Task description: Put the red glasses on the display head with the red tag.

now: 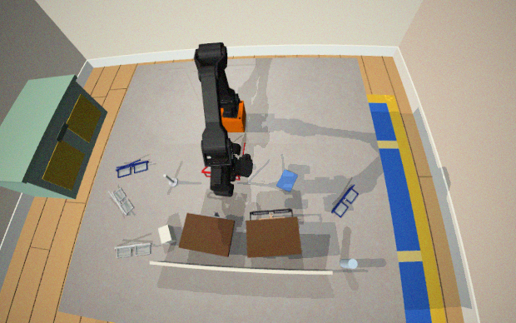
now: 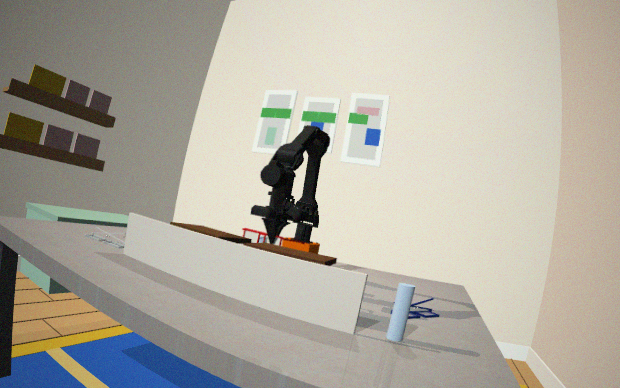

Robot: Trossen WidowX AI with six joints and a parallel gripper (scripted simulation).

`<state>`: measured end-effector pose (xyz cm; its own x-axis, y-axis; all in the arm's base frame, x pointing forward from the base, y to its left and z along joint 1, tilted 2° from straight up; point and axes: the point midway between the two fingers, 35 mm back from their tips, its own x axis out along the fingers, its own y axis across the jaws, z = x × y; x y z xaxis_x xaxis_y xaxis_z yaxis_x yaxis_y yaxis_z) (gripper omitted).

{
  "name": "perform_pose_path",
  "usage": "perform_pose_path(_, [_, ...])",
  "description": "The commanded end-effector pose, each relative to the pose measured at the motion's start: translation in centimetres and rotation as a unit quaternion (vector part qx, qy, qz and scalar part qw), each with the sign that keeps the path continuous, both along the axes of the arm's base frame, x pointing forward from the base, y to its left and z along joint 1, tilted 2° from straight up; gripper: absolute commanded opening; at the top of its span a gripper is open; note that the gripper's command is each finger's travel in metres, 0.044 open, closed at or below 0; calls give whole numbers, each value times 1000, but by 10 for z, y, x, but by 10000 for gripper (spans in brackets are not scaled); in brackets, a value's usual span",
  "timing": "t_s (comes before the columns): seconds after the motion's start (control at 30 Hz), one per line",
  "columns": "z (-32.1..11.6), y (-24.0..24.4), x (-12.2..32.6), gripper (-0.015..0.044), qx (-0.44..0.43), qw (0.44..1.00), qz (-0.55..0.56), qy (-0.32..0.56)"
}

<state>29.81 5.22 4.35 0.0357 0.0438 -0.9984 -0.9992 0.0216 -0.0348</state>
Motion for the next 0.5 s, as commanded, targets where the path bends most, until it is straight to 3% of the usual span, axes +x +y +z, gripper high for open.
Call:
perform_pose_path(0.0, [27,-2,-2,0,-2,1000,1,-4])
perform_pose_path(0.47, [29,-33,21,0,-3,1000,1,-5])
